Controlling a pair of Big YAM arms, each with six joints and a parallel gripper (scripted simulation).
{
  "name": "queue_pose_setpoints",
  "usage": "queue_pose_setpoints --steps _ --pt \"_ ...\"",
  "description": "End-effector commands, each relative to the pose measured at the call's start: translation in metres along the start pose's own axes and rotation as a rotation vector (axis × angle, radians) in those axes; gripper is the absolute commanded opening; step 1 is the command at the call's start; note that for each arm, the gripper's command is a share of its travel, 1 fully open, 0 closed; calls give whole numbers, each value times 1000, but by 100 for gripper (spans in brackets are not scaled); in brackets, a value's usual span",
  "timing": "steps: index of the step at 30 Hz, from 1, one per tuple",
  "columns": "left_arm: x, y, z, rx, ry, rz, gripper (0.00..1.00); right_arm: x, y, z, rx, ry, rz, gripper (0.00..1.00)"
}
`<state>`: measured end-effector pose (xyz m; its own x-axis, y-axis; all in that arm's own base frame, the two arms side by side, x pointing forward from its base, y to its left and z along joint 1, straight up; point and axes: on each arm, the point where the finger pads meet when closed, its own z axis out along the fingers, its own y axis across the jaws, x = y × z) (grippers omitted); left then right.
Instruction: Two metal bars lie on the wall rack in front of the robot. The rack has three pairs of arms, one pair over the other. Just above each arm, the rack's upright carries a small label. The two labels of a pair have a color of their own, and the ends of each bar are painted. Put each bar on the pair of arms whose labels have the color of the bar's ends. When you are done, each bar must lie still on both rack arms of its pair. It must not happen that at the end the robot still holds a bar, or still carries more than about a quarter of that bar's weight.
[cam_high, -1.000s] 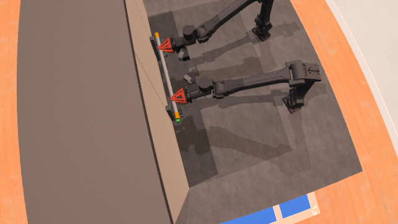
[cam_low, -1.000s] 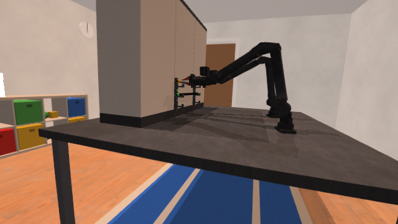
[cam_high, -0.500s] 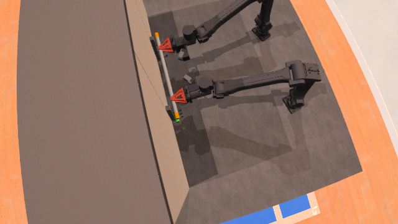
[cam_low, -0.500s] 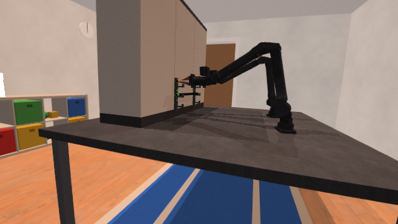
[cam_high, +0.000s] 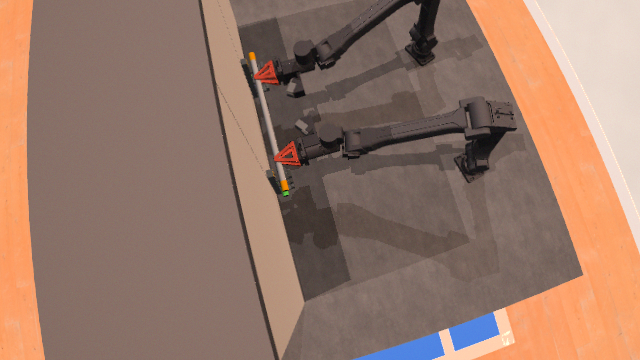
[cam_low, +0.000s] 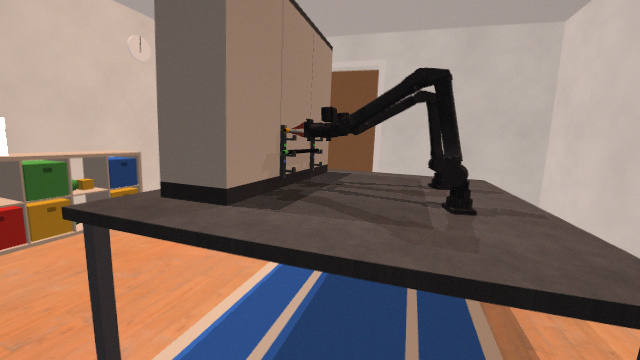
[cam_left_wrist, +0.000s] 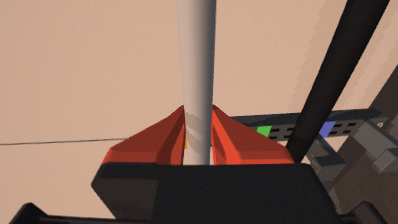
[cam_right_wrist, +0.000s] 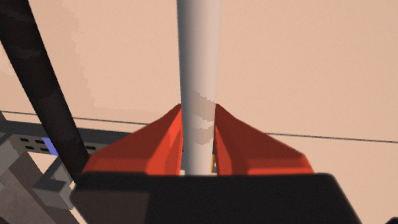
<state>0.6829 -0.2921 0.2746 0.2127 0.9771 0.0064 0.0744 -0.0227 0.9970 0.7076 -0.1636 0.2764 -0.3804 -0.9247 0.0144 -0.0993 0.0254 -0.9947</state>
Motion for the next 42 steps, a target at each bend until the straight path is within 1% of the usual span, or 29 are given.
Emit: queue_pose_setpoints --steps 1,16,42 --pt "3 90 5 -140 9 -16 0 7 -83 2 129 10 14 0" --pt "3 90 5 -140 9 -16 0 7 -83 1 129 10 14 0" --pt "2 89 8 -140 9 -16 0 7 -68 3 129 10 14 0"
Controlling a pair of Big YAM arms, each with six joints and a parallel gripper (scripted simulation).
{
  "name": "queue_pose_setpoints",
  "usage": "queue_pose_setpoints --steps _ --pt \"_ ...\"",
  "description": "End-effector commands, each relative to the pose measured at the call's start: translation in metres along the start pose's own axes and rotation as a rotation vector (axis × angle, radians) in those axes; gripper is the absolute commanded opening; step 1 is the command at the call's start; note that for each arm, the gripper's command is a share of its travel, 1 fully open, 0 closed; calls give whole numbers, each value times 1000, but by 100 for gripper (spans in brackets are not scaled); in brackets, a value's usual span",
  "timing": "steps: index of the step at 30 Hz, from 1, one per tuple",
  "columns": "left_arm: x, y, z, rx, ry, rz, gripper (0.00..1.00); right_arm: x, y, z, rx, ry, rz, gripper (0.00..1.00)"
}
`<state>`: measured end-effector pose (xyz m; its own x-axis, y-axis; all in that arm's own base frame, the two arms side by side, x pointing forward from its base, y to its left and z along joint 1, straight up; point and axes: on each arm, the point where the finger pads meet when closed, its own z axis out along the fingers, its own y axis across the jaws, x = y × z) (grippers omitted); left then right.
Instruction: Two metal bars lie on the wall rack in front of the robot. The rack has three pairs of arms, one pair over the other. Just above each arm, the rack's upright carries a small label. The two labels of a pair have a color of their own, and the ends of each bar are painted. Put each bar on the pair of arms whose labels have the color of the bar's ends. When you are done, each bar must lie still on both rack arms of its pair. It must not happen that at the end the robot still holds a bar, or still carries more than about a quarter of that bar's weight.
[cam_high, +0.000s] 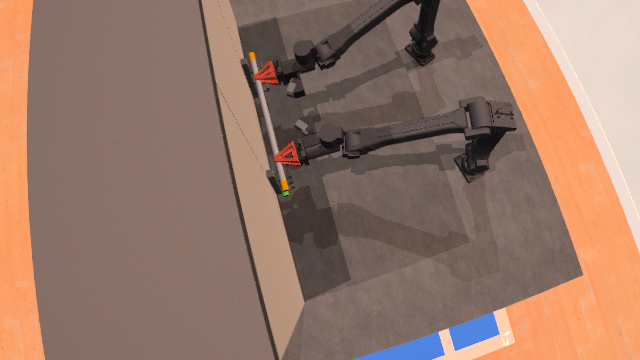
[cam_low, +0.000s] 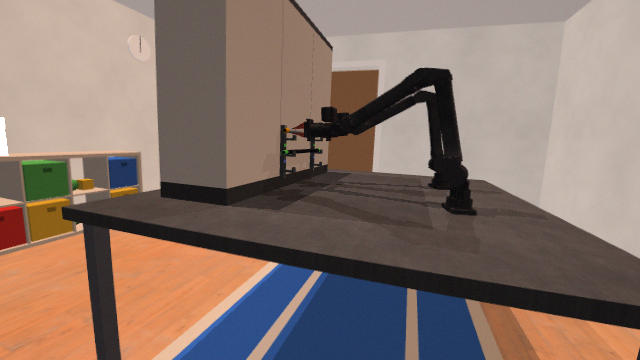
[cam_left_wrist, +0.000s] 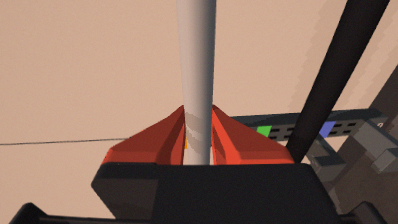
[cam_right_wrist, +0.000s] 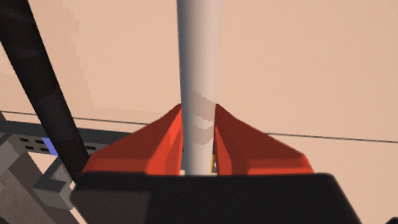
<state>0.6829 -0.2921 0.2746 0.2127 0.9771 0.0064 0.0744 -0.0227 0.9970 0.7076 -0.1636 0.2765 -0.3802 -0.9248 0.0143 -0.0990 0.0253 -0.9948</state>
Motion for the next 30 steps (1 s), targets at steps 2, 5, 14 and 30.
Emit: queue_pose_setpoints --steps 2,5,14,30 --pt "2 89 8 -140 8 -16 0 7 -66 3 129 10 14 0" --pt "2 90 9 -140 8 -16 0 7 -64 3 129 10 14 0" --pt "2 94 11 -140 8 -16 0 7 -55 4 129 10 14 0" --pt "3 93 15 -141 9 -16 0 6 -37 5 128 10 14 0"
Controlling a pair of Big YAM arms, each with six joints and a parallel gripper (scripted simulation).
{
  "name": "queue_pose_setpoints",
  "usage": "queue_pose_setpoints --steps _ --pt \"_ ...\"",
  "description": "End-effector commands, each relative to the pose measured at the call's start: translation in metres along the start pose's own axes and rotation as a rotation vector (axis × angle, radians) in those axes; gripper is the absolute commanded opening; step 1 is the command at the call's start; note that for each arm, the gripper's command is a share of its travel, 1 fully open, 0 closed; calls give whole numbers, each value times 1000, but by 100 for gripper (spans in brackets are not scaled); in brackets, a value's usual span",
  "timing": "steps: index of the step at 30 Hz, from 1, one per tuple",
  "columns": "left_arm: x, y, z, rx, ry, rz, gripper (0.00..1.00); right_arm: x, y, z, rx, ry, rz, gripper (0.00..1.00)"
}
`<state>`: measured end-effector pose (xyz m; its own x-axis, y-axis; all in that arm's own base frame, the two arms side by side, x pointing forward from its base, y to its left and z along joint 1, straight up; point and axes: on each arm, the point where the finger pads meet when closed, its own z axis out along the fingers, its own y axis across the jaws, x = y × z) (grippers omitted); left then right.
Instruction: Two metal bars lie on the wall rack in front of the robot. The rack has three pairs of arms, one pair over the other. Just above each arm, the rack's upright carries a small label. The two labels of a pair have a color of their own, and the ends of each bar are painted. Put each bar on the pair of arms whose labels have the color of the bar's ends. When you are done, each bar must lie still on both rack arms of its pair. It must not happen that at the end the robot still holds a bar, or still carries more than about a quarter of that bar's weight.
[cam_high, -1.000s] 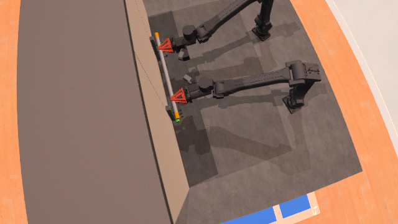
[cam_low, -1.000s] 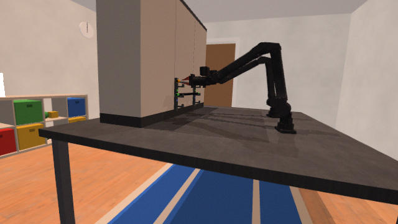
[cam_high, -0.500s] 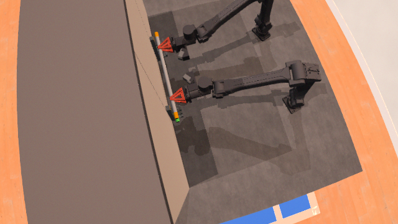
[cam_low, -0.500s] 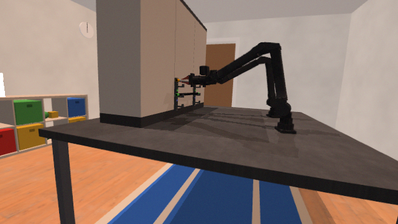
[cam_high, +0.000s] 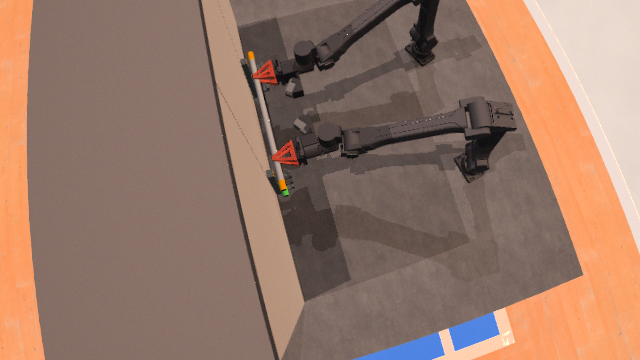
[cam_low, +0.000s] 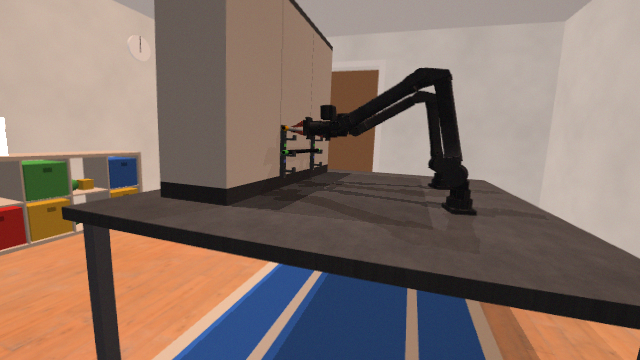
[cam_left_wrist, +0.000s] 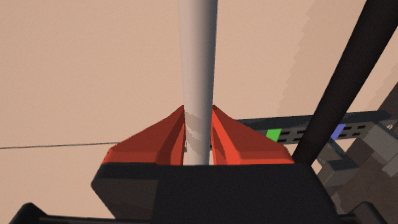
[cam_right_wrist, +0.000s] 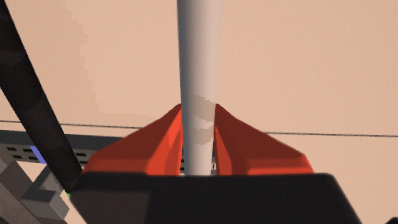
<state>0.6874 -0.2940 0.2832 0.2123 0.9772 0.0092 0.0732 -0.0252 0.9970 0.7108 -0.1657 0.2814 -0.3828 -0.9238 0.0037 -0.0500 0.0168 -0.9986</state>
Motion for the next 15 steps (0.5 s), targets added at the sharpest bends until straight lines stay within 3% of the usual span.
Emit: queue_pose_setpoints --steps 1,15 --pt "4 82 11 -140 8 -19 0 5 -30 3 80 8 3 0" --pt "4 61 11 -140 8 -18 0 5 -14 3 80 8 3 0"
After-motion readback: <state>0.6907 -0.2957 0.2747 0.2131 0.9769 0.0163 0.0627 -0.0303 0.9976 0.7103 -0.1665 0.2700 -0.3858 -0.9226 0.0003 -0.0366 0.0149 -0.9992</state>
